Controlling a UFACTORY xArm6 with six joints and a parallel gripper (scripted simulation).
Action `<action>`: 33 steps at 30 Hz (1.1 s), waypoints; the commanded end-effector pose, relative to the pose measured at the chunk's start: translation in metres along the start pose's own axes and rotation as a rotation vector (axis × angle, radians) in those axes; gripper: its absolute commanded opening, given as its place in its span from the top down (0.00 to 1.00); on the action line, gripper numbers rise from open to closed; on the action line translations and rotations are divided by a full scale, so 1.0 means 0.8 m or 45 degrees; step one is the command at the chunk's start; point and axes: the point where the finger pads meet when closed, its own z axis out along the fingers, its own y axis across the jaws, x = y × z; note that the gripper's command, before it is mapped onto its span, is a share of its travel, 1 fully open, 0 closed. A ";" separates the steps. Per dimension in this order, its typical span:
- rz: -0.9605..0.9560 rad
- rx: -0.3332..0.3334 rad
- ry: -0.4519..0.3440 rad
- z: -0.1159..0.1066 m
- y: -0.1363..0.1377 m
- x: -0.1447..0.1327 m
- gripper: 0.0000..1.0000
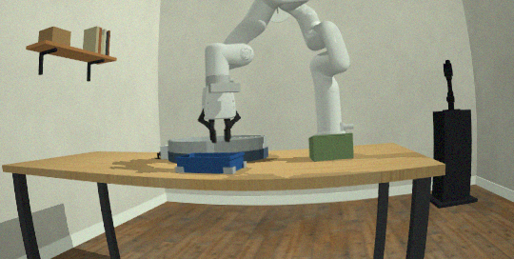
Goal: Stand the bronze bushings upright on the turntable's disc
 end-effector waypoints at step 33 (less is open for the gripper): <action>0.000 -0.007 0.000 0.055 0.003 0.000 0.59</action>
